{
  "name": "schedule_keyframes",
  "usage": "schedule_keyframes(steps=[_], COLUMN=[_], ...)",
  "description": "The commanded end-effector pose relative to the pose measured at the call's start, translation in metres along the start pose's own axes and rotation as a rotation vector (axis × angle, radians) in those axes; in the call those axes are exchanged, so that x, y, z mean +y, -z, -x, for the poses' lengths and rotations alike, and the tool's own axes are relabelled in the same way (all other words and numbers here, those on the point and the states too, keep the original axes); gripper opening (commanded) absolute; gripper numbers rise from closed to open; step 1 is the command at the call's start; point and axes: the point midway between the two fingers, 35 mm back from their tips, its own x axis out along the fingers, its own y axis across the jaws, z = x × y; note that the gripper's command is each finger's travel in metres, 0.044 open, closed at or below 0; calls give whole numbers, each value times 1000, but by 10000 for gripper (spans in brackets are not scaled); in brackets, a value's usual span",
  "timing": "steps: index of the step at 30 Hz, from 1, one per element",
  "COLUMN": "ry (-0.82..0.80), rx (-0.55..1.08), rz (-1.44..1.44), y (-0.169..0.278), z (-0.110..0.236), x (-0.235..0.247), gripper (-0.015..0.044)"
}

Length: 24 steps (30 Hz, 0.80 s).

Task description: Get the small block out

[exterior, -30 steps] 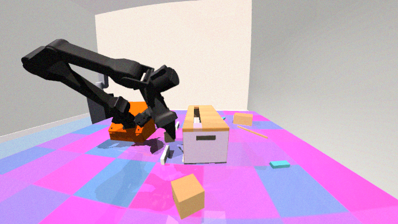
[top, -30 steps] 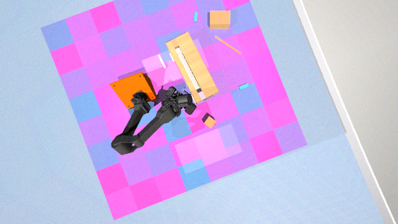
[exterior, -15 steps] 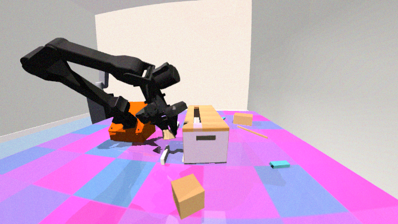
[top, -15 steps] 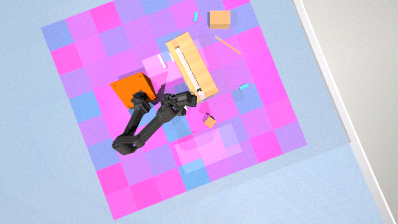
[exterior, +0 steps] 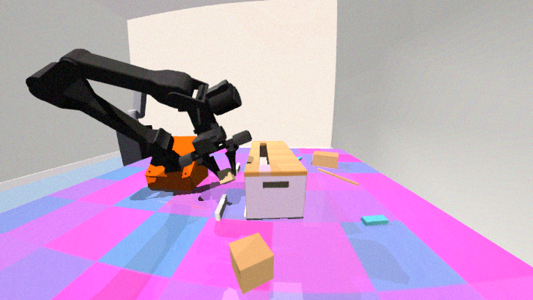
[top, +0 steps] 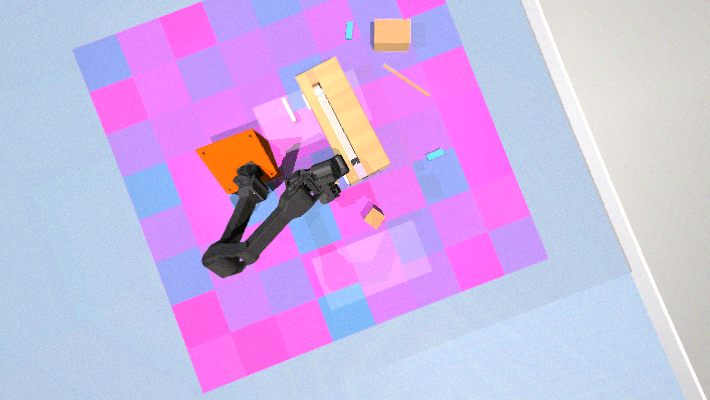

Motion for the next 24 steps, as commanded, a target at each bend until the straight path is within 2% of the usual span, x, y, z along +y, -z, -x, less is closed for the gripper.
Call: schedule_keyframes(steps=[1, 24], ry=[-5, 38], rx=[-13, -46], rz=[141, 1058], y=[-3, -4], z=[5, 20], x=[4, 5], gripper=[0, 0])
